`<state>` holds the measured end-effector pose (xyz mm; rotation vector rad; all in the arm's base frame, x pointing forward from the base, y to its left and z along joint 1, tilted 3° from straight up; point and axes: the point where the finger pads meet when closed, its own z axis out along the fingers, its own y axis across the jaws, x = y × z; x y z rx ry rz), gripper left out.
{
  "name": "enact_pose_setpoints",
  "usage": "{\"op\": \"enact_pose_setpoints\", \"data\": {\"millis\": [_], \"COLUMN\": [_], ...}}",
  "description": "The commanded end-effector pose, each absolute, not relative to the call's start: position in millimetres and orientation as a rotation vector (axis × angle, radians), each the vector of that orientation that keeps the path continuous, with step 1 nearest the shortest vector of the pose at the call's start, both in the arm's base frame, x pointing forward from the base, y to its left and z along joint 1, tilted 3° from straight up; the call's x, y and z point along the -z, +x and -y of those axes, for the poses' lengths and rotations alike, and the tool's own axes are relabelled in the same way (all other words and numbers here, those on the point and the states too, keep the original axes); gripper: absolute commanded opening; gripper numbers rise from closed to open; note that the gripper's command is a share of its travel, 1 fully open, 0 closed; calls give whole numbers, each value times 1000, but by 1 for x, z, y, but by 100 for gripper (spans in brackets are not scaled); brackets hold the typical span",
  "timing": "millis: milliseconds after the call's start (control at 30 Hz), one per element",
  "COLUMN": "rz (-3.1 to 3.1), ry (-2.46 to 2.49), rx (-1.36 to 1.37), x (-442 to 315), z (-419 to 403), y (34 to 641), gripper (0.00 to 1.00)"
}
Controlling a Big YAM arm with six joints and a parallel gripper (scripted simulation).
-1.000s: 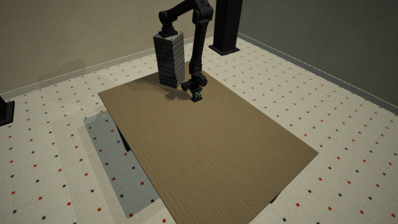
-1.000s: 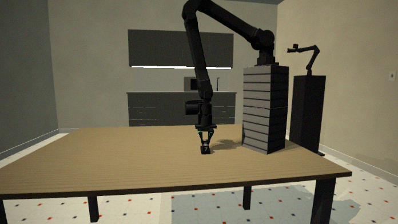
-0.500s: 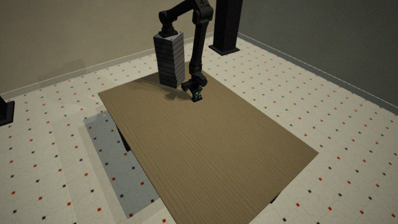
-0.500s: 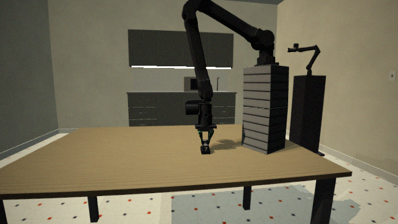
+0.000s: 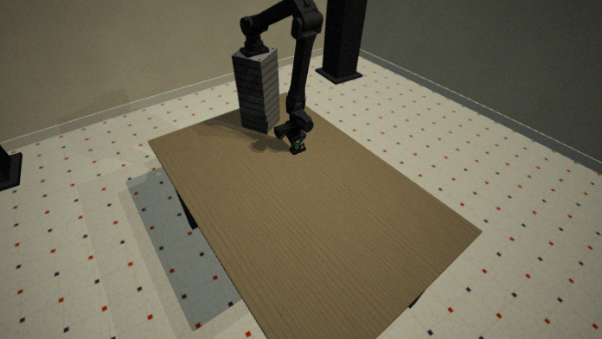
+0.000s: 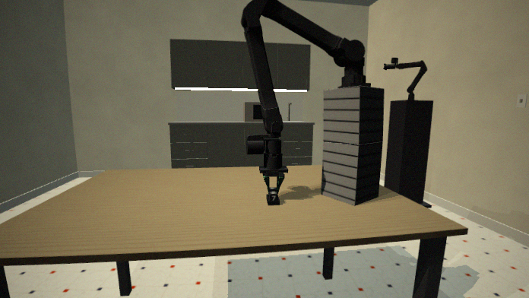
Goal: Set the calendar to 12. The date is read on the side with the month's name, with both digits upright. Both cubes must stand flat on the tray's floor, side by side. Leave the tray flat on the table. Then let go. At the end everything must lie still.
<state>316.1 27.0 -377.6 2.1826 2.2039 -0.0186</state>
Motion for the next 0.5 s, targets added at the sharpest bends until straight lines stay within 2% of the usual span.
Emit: {"op": "enact_pose_setpoints", "data": {"millis": [0, 467], "rz": [-2187, -2191], "ry": [2179, 2183], "rx": [3, 14], "x": [377, 384], "z": [-21, -21], "y": [322, 318], "gripper": [25, 25]}}
